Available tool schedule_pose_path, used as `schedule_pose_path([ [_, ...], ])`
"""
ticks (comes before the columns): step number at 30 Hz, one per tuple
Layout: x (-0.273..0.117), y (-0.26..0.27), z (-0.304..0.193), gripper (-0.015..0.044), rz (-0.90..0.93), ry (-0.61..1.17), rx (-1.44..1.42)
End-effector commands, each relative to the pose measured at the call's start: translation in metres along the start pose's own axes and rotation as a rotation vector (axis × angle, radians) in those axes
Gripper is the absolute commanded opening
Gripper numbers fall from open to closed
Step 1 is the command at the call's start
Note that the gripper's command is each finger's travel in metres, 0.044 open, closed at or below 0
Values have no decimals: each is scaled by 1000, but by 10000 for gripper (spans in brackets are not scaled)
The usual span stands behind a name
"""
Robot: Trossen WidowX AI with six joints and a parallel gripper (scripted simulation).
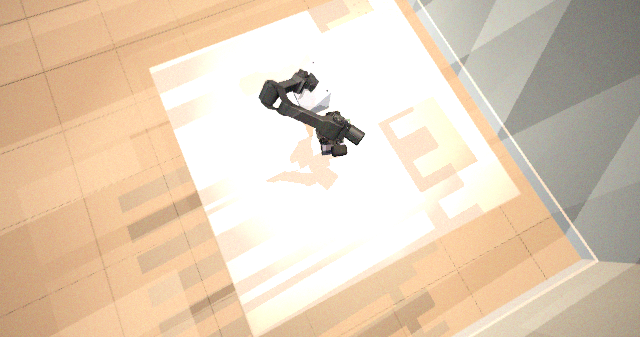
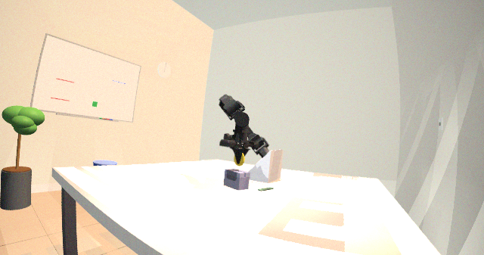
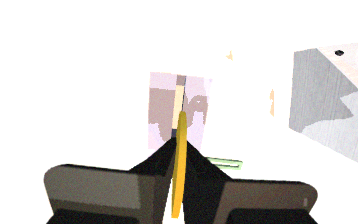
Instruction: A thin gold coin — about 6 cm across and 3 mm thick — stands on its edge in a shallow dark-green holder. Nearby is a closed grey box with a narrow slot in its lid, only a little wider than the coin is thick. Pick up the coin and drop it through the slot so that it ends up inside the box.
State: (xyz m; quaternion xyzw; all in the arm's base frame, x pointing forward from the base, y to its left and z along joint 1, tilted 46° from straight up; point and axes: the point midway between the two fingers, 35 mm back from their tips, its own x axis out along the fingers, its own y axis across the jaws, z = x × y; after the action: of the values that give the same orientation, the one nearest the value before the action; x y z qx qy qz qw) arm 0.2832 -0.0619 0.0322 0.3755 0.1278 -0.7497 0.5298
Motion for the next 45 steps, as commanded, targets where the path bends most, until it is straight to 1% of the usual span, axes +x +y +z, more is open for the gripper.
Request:
schedule_pose_path([
  [1, 0, 0, 0, 0, -1, 0, 3],
  [24, 0, 2, 3, 0, -2, 3, 0],
  [45, 11, 1, 5, 0, -2, 2, -4],
])
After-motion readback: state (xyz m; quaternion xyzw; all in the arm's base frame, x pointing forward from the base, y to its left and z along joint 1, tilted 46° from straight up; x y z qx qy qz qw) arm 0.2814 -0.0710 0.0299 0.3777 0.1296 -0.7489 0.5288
